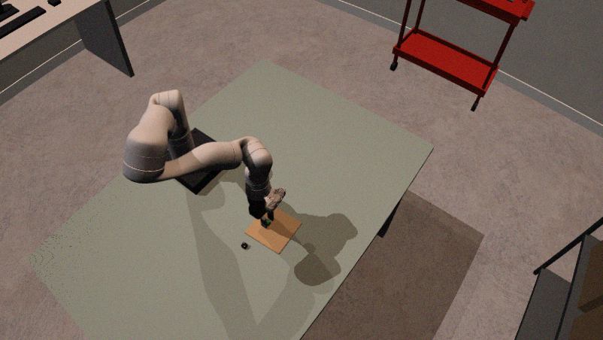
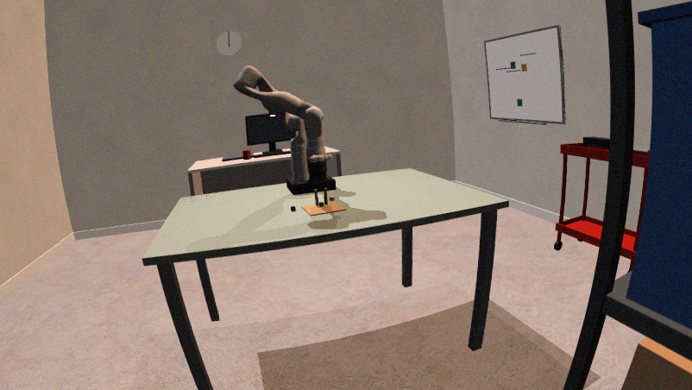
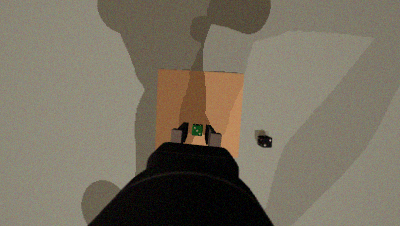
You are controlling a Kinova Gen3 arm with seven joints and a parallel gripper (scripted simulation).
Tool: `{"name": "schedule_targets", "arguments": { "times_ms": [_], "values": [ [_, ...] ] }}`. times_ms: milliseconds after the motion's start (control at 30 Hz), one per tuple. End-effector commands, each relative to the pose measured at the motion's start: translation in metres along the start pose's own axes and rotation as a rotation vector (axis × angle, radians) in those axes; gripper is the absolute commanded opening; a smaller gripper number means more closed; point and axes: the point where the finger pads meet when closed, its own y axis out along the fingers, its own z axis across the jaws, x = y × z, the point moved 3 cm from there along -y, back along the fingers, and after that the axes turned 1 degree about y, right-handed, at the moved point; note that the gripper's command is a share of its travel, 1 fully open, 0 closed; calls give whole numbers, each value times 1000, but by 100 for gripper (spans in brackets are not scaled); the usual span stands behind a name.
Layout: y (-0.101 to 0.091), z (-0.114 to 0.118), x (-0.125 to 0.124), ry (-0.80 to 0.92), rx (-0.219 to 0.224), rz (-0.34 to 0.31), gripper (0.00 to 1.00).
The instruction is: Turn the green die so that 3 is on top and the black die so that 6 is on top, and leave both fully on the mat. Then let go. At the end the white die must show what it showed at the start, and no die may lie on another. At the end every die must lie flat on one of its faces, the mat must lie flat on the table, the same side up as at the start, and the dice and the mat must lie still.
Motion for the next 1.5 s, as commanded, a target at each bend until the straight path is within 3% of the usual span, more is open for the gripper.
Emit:
{"name": "schedule_targets", "arguments": {
  "times_ms": [0, 633, 867, 900, 1467],
  "values": [
    [-8, 1, -2, 1, 2, 6, 64],
    [-84, 1, -1, 1, 2, 6, 64],
    [-87, 1, -1, 1, 2, 6, 64],
    [-87, 1, -1, 1, 2, 6, 100],
    [-87, 1, -1, 1, 2, 6, 100]
  ]
}}
